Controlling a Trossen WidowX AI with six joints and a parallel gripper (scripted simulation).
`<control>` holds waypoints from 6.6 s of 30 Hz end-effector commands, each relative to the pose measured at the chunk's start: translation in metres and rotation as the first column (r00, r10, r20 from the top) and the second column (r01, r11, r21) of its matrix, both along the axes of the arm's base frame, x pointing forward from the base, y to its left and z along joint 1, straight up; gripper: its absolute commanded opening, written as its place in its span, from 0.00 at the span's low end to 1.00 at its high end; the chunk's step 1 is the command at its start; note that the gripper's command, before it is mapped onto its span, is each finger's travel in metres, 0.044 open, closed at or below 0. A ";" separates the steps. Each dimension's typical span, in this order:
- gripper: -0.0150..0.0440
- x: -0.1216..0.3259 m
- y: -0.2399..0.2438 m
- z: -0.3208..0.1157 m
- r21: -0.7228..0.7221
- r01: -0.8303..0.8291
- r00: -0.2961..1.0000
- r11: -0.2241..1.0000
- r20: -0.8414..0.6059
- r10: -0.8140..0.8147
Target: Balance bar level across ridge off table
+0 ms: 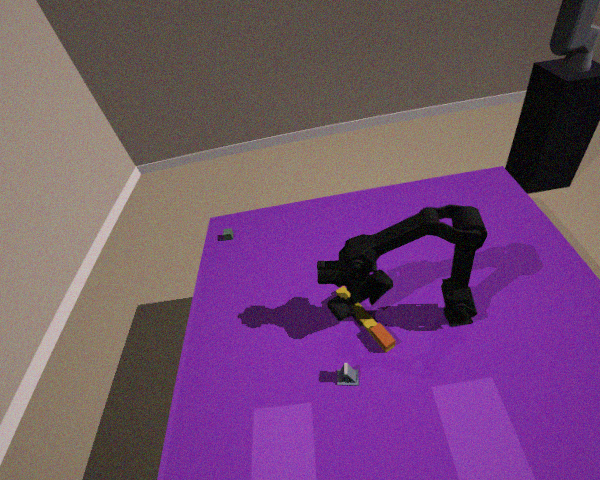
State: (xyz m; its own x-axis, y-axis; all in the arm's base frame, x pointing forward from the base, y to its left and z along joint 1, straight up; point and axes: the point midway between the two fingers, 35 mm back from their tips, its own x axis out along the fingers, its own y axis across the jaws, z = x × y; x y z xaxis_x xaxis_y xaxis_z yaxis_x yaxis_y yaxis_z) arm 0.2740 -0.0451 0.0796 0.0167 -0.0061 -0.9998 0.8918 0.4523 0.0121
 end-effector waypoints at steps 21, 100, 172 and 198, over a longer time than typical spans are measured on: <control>0.79 0.001 0.000 -0.033 0.002 0.003 1.000 1.000 0.007 -0.003; 0.25 0.017 0.019 0.083 0.000 -0.146 0.989 0.989 0.008 0.146; 0.25 0.098 0.174 0.052 -0.013 -0.816 0.578 0.578 0.010 0.816; 0.25 0.097 0.174 0.042 -0.013 -0.816 0.577 0.577 0.010 0.817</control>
State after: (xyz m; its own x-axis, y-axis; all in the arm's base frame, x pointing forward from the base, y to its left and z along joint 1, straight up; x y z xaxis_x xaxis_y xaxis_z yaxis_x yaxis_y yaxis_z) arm 0.3710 0.1285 0.1213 0.0282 0.0066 -0.9996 0.1475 0.9890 0.0107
